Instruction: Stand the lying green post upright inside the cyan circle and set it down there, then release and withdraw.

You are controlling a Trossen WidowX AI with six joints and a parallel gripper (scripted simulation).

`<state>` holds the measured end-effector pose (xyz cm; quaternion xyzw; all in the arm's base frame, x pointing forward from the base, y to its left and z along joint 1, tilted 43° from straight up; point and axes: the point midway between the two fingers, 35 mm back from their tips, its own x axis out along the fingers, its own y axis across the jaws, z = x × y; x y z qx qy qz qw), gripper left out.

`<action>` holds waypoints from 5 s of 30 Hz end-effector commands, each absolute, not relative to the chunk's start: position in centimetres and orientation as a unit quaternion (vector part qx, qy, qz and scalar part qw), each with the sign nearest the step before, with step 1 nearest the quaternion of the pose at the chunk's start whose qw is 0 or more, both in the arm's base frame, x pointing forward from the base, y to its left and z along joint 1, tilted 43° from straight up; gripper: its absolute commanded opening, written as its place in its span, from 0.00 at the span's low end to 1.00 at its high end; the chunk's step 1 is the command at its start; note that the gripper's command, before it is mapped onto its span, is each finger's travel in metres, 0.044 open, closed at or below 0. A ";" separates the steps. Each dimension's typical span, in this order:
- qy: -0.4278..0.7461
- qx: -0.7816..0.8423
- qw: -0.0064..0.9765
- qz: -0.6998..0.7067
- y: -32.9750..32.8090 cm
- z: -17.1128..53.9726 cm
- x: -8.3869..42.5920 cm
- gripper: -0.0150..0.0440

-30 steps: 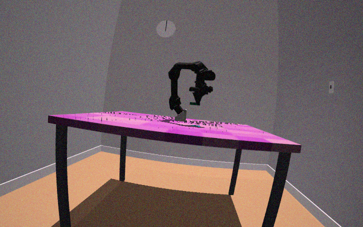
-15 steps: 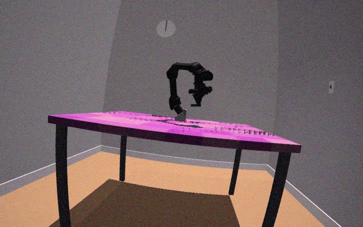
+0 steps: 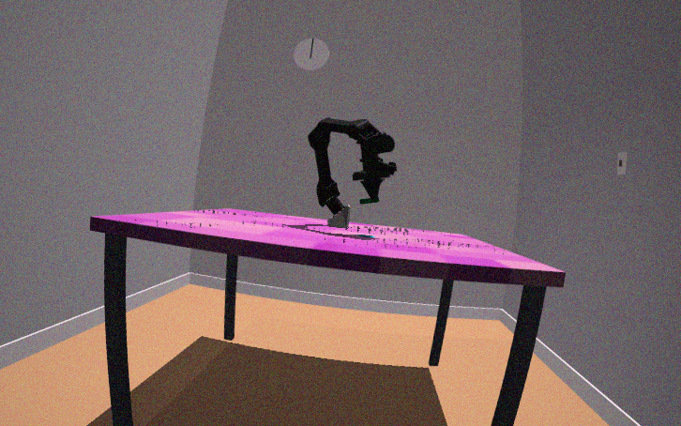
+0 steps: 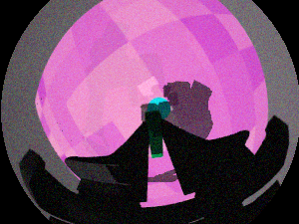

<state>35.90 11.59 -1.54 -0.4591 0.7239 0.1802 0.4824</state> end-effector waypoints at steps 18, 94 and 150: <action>0.705 -0.416 0.528 0.226 11.4 -2.4 35.9 0.29; 0.547 -0.310 0.687 0.365 10.6 -3.0 36.4 0.29; 0.358 -0.296 0.774 0.430 9.7 -0.4 35.5 0.29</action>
